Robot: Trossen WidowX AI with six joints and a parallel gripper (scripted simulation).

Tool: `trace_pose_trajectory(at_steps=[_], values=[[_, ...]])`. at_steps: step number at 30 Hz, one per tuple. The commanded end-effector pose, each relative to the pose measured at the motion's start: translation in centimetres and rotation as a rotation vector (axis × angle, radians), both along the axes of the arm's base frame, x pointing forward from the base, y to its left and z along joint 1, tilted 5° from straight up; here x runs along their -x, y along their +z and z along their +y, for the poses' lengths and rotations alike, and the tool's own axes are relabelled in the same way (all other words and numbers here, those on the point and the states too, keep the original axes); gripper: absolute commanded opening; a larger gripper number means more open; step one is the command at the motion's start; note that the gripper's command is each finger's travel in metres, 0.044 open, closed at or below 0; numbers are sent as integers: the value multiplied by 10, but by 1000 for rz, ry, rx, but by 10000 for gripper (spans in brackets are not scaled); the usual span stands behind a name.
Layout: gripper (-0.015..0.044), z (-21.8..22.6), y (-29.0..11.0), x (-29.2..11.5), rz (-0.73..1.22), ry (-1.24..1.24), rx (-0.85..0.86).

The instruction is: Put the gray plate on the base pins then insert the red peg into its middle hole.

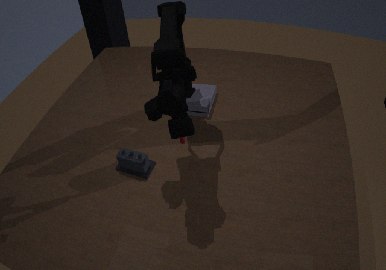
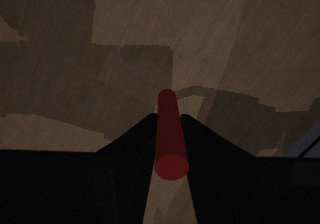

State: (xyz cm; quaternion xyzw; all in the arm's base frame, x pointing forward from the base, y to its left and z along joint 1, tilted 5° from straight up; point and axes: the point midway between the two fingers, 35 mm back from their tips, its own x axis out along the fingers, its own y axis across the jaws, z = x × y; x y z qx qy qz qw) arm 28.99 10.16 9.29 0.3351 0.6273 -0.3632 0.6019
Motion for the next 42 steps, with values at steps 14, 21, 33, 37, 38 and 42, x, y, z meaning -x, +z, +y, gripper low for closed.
trace_pose_trajectory(at_steps=[14,21,33,37,38,42], values=[[0,-40,2,-35,-9,4,7],[0,-58,2,-47,-10,6,9],[0,-92,2,-63,-11,9,14],[0,-104,2,-67,-11,10,16],[0,-107,2,-68,-11,10,16],[0,-119,1,-72,-11,11,18]])
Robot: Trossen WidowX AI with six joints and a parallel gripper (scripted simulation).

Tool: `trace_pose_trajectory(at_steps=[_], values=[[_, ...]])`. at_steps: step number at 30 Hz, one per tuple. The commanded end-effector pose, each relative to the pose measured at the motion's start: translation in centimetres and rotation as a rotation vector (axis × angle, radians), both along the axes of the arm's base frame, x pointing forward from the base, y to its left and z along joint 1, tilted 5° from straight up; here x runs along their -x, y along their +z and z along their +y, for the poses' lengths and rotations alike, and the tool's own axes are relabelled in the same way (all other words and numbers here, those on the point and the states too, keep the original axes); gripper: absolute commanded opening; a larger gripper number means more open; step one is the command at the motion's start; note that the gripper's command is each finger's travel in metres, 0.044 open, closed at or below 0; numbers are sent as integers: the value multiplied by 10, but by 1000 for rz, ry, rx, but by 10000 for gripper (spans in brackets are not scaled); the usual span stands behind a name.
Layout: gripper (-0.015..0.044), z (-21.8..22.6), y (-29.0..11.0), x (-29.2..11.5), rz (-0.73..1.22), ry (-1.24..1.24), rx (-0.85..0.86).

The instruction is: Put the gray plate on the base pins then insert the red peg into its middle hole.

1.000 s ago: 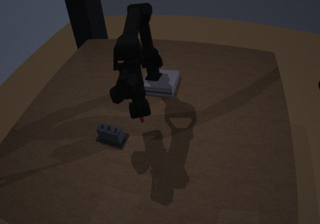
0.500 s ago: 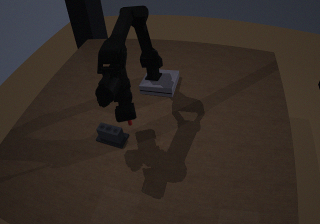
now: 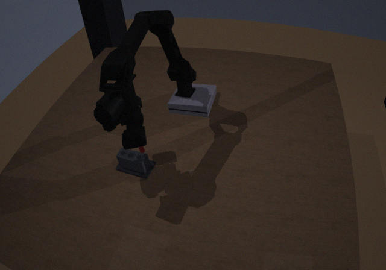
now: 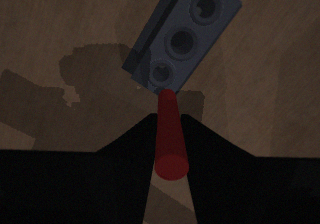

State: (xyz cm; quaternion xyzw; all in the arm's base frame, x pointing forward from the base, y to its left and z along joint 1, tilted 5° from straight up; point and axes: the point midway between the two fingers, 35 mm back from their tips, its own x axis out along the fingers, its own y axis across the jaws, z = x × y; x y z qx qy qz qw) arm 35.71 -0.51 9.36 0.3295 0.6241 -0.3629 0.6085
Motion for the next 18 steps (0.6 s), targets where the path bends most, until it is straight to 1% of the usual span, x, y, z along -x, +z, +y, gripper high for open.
trace_pose_trajectory(at_steps=[1,9,18], values=[[0,-15,1,-6,-3,1,5],[0,-39,0,-11,-2,3,9],[0,-41,0,-12,-1,3,9]])
